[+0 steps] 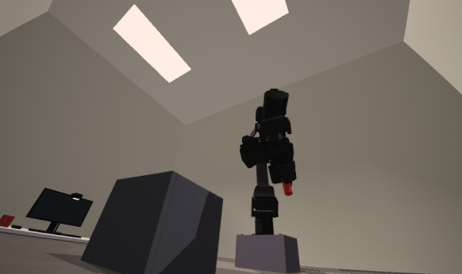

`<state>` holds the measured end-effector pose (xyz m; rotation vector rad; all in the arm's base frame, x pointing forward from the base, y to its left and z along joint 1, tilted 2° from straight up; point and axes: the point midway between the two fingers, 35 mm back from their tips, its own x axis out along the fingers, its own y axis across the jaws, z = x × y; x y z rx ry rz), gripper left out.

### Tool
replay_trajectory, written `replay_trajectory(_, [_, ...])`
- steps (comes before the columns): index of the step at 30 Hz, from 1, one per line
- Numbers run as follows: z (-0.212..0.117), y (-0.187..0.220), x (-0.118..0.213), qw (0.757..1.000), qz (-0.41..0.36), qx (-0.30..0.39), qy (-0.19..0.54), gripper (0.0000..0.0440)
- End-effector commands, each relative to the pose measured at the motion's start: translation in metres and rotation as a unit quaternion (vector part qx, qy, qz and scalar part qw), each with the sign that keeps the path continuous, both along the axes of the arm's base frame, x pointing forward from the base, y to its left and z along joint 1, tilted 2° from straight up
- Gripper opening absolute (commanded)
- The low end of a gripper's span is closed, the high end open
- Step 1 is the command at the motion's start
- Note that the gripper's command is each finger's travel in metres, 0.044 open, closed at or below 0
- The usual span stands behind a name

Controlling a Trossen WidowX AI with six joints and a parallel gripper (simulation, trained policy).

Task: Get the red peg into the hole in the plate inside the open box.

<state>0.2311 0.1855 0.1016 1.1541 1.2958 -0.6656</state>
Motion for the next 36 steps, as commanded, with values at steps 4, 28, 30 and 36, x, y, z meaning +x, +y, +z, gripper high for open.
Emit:
replay_trajectory(4, [0.032, -0.019, 0.02, 0.999, -0.004, -0.009, -0.037, 0.0])
replay_trajectory(28, [0.051, -0.107, 0.061, 0.994, -0.053, -0.078, -0.046, 0.0])
replay_trajectory(30, [0.05, -0.114, 0.063, 0.994, -0.055, -0.083, -0.042, 0.0])
replay_trajectory(36, [0.046, -0.131, 0.068, 0.993, -0.06, -0.093, -0.028, 0.0])
